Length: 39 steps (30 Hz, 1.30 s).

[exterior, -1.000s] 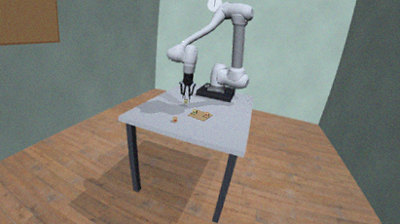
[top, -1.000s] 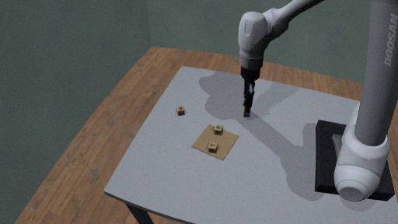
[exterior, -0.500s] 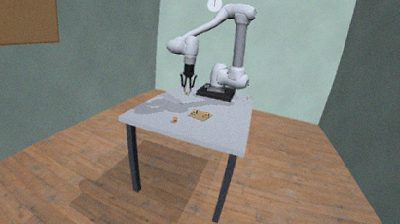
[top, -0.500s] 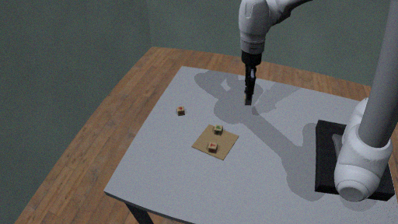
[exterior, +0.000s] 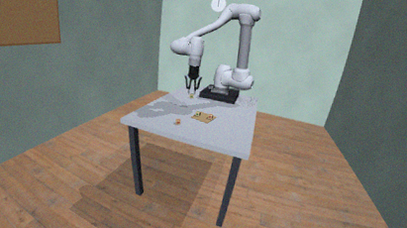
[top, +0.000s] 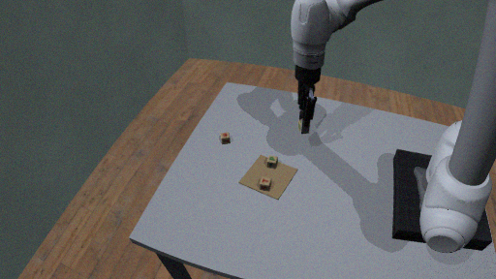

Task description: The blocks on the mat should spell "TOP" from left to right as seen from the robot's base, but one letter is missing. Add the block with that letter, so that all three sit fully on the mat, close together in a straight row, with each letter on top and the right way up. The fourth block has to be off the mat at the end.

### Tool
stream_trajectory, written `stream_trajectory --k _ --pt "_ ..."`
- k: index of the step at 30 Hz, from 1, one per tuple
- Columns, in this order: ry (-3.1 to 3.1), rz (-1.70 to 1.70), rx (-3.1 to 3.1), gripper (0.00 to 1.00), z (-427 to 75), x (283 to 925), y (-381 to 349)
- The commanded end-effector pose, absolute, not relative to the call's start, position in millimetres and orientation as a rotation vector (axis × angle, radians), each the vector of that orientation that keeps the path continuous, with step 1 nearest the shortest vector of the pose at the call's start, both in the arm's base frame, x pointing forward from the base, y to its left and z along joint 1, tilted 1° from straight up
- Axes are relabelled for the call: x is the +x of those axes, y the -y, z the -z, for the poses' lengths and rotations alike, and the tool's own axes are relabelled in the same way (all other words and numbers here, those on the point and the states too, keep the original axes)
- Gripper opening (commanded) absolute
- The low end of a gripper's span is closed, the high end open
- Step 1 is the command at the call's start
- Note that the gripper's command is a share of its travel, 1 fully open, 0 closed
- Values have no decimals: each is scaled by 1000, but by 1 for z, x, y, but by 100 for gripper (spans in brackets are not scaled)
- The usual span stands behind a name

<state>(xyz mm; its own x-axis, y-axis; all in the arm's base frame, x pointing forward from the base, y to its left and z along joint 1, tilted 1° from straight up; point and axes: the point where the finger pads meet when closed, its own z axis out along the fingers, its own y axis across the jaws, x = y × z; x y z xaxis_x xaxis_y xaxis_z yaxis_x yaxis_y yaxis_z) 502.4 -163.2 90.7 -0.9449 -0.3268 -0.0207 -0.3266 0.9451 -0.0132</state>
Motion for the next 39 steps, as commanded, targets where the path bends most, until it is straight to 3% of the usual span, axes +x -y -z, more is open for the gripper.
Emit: stream_trajectory --k 1,23,39 --pt "-3031 11 -729 16 -92 514 150" --pt "-2469 26 -1912 16 -96 579 56" --pt "-2265 29 -2151 16 -96 592 30"
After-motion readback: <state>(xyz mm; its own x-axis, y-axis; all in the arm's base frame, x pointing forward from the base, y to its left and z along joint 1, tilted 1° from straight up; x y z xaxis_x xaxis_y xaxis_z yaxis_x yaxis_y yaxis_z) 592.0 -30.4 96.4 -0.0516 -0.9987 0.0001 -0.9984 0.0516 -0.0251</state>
